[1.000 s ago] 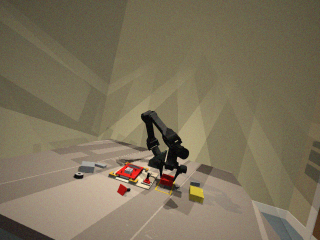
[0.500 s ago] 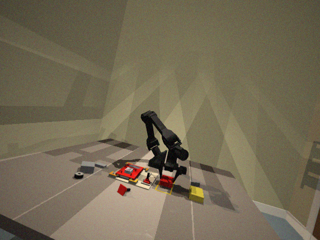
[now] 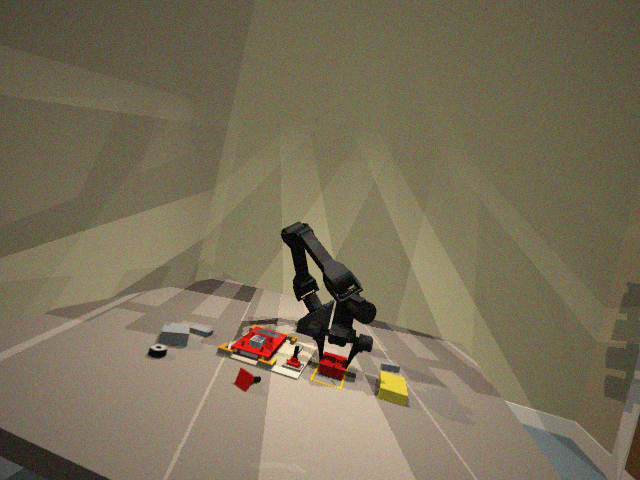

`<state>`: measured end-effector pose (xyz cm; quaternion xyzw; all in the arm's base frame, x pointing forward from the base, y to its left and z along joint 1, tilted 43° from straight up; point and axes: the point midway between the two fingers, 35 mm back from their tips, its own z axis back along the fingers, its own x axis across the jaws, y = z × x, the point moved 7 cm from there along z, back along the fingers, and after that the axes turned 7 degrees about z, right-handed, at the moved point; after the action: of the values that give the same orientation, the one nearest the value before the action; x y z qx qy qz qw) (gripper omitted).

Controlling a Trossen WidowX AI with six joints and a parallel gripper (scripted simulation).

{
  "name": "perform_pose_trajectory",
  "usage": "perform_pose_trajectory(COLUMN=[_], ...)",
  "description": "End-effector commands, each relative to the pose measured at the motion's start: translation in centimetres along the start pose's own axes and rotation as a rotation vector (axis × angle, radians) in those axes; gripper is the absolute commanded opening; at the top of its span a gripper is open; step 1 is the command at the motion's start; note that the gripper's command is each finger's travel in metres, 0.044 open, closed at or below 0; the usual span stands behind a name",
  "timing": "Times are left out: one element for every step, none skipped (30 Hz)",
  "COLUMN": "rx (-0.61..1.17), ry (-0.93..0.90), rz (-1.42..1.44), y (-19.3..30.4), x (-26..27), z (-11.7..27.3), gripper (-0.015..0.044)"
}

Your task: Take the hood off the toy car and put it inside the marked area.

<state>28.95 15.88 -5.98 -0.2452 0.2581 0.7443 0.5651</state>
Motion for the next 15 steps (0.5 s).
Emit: perform_pose_trajectory(rx=[-0.002,-0.002,-0.002,-0.002,-0.002,-0.002,-0.002,0.000,0.000,0.000,0.000,0.000,0.000,0.000,0.000], ry=[0.006,0.006,0.006,0.006,0.006,0.006,0.006,0.000,0.000,0.000,0.000,0.000,0.000,0.000,0.000], rz=[0.006,0.006,0.006,0.006,0.006,0.006,0.006,0.000,0.000,0.000,0.000,0.000,0.000,0.000,0.000], y=[0.06,0.06,0.06,0.07,0.07,0.07,0.07,0.00,0.00,0.00,0.00,0.00,0.00,0.00,0.00], x=[-0.02,-0.02,-0.02,-0.03,-0.03,-0.03,-0.03,-0.01,-0.01,-0.01,-0.01,-0.01,-0.01,-0.01,-0.01], z=[-0.25,-0.30,-0.35,-0.40,-0.45,-0.50,-0.54,-0.34,-0.34,-0.34,-0.34,-0.34,-0.34,-0.34,-0.34], gripper=[0.0000,0.0000,0.0000,0.0000,0.0000,0.0000,0.0000,0.0026,0.0053,0.0079,0.0105,0.0131,0.0157,0.0184,0.0210])
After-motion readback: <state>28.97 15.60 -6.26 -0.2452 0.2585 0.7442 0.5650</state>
